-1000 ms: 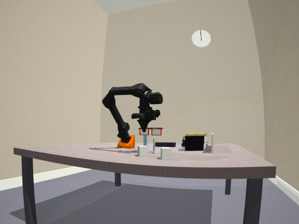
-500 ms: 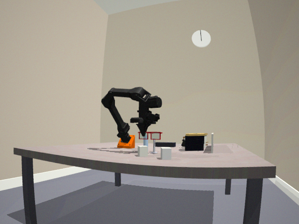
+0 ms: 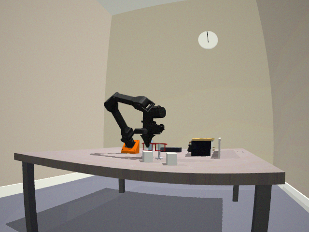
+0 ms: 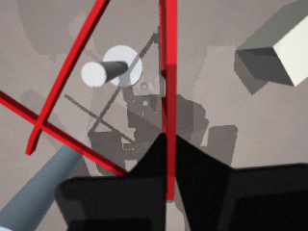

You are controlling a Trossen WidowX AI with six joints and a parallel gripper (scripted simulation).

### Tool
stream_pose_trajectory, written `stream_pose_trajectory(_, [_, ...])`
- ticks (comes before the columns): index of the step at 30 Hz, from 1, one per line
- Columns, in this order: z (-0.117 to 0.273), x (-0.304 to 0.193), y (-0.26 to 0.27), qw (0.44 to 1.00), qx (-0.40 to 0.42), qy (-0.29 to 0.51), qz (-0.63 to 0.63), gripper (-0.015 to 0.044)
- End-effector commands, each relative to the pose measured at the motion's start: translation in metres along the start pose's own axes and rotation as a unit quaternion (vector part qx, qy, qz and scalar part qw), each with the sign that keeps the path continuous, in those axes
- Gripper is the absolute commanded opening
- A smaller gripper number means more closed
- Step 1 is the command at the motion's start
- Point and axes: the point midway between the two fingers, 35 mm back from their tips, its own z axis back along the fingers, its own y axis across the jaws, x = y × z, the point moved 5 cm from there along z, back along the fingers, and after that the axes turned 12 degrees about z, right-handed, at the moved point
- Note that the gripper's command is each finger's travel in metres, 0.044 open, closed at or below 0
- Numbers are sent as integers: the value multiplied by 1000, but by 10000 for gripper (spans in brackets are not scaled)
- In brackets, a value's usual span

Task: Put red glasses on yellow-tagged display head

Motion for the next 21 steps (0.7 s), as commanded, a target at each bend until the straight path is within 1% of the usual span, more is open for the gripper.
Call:
stream_pose_trajectory(1, [-2, -3, -1, 1000, 1, 0, 4, 0])
stream_pose_trajectory(21, [-1, -15, -11, 1000, 1, 0, 4, 0])
